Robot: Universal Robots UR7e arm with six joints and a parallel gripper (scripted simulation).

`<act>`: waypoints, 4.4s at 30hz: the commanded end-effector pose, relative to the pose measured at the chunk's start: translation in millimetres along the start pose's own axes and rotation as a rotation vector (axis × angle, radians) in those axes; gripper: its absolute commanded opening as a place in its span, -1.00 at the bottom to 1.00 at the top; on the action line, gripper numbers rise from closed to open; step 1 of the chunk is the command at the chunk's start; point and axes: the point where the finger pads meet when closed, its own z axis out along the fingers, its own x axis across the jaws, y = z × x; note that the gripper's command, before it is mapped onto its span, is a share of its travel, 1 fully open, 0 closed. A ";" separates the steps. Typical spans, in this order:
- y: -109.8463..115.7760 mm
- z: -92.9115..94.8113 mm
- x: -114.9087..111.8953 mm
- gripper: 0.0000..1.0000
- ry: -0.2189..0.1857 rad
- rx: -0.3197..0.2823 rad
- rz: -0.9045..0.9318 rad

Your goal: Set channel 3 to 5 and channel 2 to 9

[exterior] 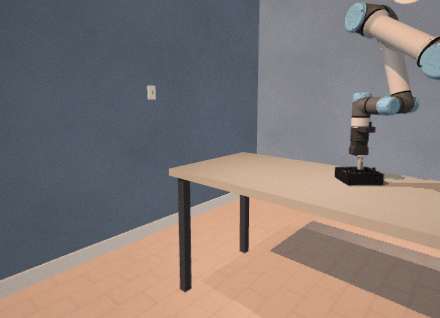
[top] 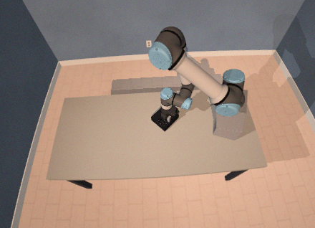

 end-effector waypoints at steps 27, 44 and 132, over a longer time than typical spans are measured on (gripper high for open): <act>0.4 -0.3 0.2 -1.00 0.001 -0.001 0.000; 0.4 4.2 0.2 -1.00 0.001 -0.001 0.000; 22.3 11.7 0.2 -1.00 0.001 -0.001 0.000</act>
